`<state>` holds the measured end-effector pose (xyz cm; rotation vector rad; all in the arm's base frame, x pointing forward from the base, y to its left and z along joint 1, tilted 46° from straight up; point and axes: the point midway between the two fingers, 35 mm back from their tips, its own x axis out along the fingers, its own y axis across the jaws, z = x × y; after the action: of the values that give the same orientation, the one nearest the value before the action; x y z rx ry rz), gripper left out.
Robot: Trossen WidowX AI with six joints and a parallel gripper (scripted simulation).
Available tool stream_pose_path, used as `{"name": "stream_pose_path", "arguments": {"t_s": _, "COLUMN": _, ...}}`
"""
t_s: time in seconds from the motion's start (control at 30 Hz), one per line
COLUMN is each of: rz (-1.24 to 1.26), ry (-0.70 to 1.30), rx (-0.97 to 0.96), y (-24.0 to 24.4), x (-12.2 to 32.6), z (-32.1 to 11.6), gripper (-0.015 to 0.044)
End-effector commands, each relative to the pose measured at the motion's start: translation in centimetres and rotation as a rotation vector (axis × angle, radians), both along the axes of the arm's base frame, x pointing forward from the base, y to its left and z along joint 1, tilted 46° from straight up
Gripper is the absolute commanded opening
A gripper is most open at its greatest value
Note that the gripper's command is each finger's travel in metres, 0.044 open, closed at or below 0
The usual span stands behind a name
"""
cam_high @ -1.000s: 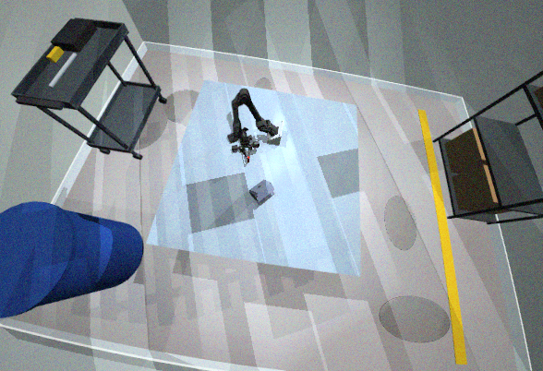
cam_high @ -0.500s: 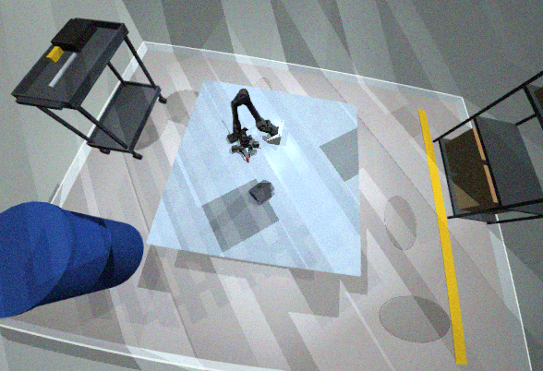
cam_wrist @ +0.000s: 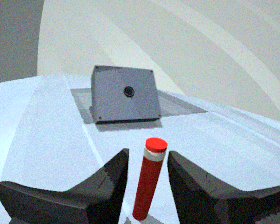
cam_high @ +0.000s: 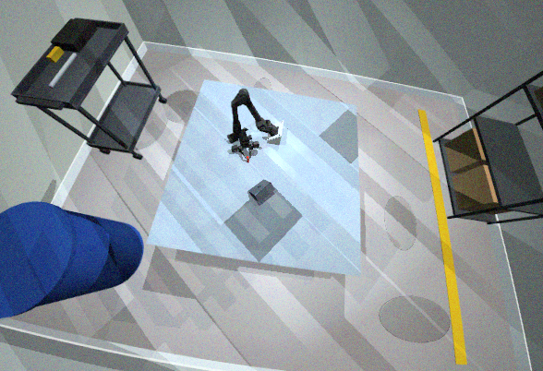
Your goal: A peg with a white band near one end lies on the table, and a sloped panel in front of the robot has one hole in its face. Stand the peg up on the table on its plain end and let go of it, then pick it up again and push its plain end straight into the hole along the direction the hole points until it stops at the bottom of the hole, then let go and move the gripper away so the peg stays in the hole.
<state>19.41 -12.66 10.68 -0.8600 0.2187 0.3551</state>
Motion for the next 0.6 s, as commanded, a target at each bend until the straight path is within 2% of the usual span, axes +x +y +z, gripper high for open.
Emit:
{"name": "stream_pose_path", "arguments": {"t_s": 0.0, "rz": 0.000, "ry": 0.000, "rx": 0.000, "y": 0.02, "x": 0.00, "z": -0.01, "gripper": 0.0130}}
{"name": "stream_pose_path", "arguments": {"t_s": 0.2, "rz": 0.000, "ry": 0.000, "rx": 0.000, "y": 0.02, "x": 0.00, "z": -0.01, "gripper": 0.0130}}
{"name": "stream_pose_path", "arguments": {"t_s": 0.57, "rz": 0.000, "ry": 0.000, "rx": 0.000, "y": 0.02, "x": 0.00, "z": -0.01, "gripper": 0.0419}}
